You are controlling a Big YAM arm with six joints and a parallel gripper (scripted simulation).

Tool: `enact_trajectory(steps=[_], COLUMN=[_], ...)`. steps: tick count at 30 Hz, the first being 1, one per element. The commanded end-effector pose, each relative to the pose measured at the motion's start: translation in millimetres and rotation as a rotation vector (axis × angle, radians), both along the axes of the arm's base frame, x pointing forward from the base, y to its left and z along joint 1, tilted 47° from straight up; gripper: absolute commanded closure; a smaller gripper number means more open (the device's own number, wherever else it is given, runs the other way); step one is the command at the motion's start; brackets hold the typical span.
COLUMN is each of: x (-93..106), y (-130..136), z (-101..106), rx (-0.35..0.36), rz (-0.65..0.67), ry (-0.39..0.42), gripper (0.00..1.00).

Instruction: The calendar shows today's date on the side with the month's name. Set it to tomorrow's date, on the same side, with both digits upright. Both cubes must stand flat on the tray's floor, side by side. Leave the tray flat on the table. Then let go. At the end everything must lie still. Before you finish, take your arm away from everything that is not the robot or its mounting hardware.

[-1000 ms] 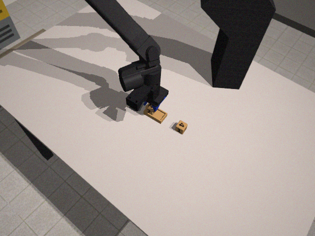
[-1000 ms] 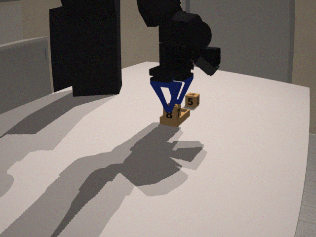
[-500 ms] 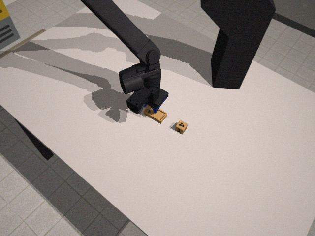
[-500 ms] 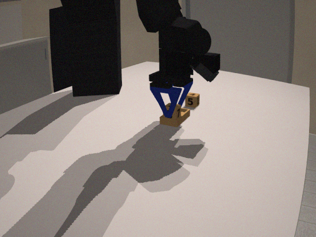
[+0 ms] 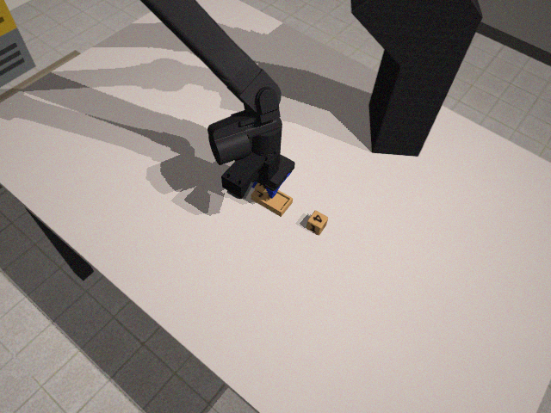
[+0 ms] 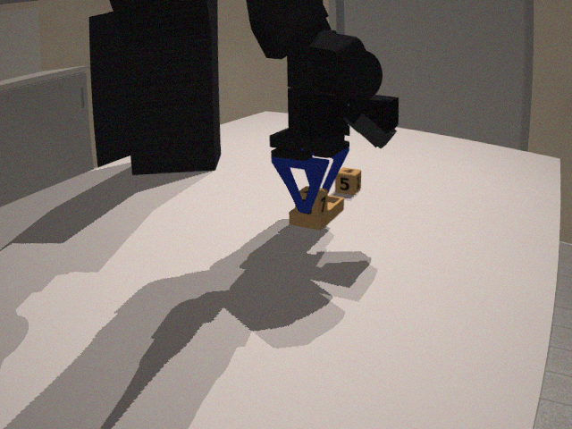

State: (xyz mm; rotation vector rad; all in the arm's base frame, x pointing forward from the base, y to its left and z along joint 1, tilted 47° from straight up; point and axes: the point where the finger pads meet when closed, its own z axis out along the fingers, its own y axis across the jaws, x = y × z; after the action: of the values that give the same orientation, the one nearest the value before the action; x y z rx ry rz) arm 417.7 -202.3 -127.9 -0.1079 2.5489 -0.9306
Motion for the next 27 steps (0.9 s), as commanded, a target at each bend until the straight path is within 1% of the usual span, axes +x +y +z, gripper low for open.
enact_trajectory(steps=[1,18,19,27], x=[0.6,0.6,0.6,0.6], y=[-4.2,-4.2,-4.2,-4.3], z=[-2.3,-2.3,-2.3,-2.2], rx=[-0.005,-0.005,-0.005,-0.006], rz=[0.003,0.003,0.003,0.002], ry=[0.001,0.001,0.001,0.001], gripper=[0.53,0.53,0.73,0.73])
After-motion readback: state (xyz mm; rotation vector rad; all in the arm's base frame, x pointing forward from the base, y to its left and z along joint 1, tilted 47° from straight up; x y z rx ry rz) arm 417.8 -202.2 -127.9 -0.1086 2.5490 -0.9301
